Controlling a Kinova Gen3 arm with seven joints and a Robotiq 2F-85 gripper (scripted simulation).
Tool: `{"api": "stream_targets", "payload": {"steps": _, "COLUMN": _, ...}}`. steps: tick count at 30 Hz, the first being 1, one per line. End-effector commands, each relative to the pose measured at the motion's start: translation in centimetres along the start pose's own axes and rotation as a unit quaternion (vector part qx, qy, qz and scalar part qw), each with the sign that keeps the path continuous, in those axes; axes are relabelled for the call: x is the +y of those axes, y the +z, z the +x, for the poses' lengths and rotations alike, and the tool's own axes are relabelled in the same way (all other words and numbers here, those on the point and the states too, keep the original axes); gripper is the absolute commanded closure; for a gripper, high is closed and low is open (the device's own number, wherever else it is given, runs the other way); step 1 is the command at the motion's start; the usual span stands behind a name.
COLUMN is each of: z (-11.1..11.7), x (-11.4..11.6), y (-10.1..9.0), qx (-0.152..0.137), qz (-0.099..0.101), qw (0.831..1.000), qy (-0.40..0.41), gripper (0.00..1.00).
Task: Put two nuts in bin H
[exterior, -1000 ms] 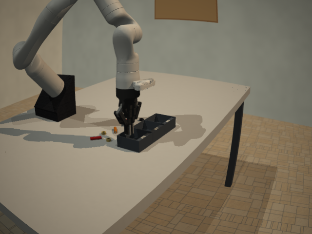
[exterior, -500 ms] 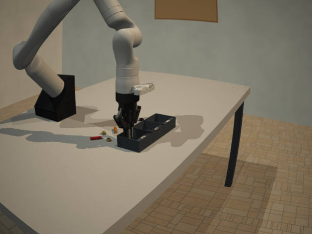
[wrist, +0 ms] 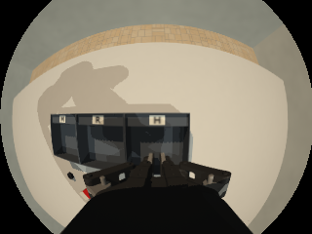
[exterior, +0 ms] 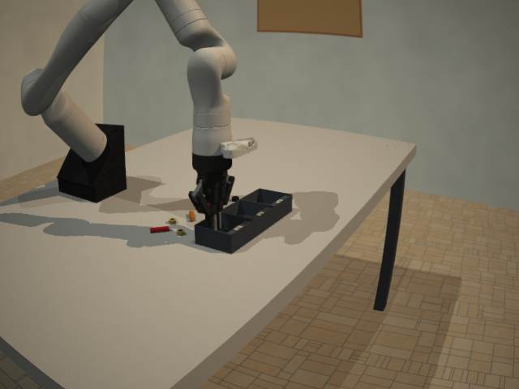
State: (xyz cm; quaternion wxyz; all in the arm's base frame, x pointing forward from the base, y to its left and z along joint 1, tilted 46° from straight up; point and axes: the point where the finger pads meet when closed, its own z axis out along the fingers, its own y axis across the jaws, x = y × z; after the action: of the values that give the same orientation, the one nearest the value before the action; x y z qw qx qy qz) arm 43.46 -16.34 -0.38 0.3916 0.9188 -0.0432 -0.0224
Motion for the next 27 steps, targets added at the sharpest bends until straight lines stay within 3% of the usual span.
{"api": "stream_targets", "payload": {"steps": 1, "z": 0.06, "x": -0.03, "y": -0.07, "qx": 0.001, "qz": 0.000, "qw": 1.000, "qy": 0.000, "gripper": 0.91}}
{"api": "stream_targets", "payload": {"steps": 27, "z": 0.05, "x": -0.03, "y": -0.59, "qx": 0.001, "qz": 0.000, "qw": 1.000, "qy": 0.000, "gripper": 0.91}}
